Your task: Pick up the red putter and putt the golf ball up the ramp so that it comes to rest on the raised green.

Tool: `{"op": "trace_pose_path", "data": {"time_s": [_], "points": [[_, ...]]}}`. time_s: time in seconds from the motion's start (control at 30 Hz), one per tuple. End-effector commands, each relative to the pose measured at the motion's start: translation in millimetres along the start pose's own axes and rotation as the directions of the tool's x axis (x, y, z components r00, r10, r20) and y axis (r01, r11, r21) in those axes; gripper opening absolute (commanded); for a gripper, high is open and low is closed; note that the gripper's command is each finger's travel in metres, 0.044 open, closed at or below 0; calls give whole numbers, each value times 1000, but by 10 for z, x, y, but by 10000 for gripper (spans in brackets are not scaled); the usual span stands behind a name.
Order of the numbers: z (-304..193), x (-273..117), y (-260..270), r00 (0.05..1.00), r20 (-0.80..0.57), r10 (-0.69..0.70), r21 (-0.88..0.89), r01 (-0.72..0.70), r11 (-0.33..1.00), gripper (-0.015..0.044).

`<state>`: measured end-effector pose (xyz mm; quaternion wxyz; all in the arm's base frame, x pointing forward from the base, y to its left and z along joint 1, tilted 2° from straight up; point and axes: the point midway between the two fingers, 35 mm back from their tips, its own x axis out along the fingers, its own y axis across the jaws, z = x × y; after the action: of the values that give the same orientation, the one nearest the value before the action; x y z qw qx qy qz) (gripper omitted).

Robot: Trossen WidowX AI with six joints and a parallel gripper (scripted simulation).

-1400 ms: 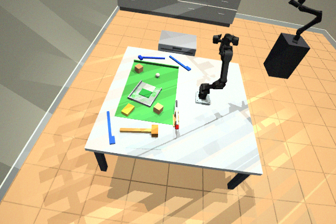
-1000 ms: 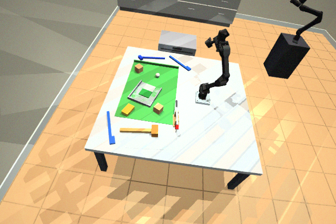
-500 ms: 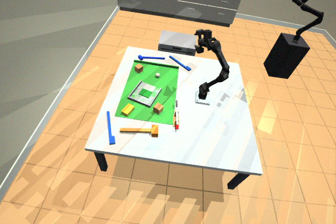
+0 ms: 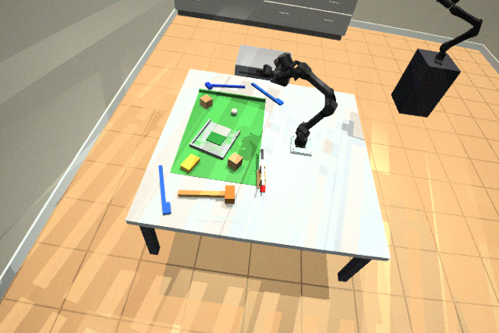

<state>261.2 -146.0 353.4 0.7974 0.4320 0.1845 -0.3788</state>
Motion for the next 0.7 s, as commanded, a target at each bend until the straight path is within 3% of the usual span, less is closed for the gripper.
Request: {"op": "trace_pose_path", "data": {"time_s": [0.0, 0.2, 0.37, 0.53, 0.67], "points": [[-693, 290, 161, 973, -230, 8, -461, -116, 880, 440], [-1278, 427, 215, 919, -393, -21, -722, -295, 625, 440], [-1778, 454, 207, 862, -503, -64, -824, -456, 337, 440], [-2281, 433, 139, 789, -601, -126, -796, -605, 9, 440], [-2668, 391, 41, 719, -669, -188, -677, -694, -247, 440]]}}
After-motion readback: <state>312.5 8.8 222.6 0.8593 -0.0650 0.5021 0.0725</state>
